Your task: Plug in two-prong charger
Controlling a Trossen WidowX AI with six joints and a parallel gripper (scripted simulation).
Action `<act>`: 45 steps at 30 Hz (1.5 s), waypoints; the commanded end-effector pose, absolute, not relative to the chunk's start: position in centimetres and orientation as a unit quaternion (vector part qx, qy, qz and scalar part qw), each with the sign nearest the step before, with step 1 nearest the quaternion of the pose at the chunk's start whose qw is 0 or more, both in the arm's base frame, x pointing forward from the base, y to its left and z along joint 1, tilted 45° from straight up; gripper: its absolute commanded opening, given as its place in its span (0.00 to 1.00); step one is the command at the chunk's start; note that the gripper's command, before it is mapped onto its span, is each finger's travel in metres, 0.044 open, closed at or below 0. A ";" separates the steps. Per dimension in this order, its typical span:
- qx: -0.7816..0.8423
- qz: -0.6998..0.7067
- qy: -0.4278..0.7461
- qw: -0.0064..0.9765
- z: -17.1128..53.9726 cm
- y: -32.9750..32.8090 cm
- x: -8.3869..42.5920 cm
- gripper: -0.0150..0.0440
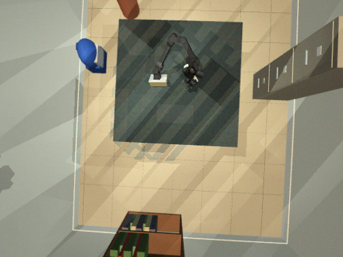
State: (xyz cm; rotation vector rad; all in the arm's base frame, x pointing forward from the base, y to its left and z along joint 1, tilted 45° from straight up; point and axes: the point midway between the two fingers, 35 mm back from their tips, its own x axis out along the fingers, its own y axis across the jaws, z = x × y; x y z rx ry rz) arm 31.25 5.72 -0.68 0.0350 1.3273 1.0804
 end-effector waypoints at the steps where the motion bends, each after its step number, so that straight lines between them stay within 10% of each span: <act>1: 0.018 0.479 0.584 0.655 -0.9 5.7 30.8 1.00; 45: 0.017 0.481 0.579 0.659 -2.3 3.7 28.2 1.00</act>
